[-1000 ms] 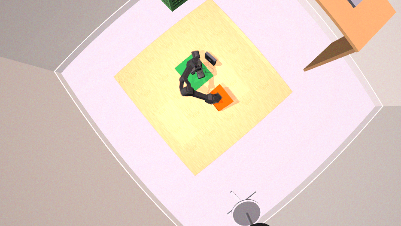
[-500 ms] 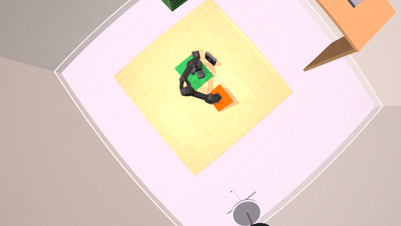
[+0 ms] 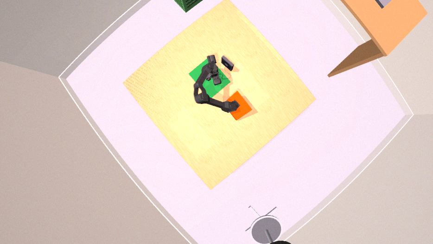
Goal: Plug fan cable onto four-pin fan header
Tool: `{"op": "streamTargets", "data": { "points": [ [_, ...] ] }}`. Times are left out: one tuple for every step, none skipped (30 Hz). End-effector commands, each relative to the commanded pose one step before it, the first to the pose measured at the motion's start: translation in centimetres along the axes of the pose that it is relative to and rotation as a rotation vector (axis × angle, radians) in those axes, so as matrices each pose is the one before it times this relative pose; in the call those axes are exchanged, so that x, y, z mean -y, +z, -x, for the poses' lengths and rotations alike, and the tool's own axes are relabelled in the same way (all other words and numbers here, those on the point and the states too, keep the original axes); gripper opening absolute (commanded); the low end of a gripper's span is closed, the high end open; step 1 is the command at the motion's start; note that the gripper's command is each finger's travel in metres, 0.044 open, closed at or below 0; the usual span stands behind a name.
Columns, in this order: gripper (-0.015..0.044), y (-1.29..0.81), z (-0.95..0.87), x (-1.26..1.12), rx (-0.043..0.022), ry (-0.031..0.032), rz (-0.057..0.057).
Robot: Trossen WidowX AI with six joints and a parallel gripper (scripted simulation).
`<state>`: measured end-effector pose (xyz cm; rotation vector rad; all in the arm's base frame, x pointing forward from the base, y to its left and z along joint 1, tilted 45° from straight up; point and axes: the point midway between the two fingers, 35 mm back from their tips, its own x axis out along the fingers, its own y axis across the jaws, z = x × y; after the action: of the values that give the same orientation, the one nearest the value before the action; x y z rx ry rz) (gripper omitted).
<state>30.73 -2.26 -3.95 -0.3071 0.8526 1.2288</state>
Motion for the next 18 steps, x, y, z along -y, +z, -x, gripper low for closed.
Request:
{"op": "streamTargets", "data": {
  "points": [
    [0.0,0.016,-0.146,-0.016,0.00325,0.00024,-0.0067],
    [0.0,0.001,-0.022,-0.001,0.00001,0.0,-0.0001],
    [0.0,0.001,-0.022,-0.002,0.00001,0.0,-0.0001],
    [0.0,0.001,-0.022,-0.001,0.00001,0.0,-0.0001],
    [0.0,0.001,-0.022,-0.001,0.00001,0.0,-0.0001],
    [0.0,0.001,-0.022,-0.002,0.00001,0.0,-0.0001],
    [0.0,0.001,-0.022,-0.001,0.00001,0.0,-0.0001],
    [0.0,0.0,-0.022,-0.001,0.00001,0.0,-0.0001],
    [0.0,0.0,-0.022,-0.002,0.00001,0.0,-0.0001],
    [0.0,0.0,-0.022,-0.001,0.00001,0.0,-0.0001],
    [0.0,0.0,-0.022,-0.001,0.00001,0.0,-0.0001],
    [0.0,0.0,-0.022,-0.001,0.00001,0.0,-0.0001],
    [0.0,0.0,-0.022,-0.001,0.00001,0.0,-0.0001],
    [0.0,0.0,-0.022,-0.001,0.00001,0.0,0.0],
    [0.0,0.0,-0.022,-0.001,0.00001,0.0,0.0],
    [0.0,0.0,-0.022,-0.001,0.00001,0.0,0.0],
    [0.0,0.0,-0.021,-0.001,0.00001,0.0,0.0],
    [0.0,0.0,-0.02,-0.001,0.00001,0.0,0.0]
  ]
}}
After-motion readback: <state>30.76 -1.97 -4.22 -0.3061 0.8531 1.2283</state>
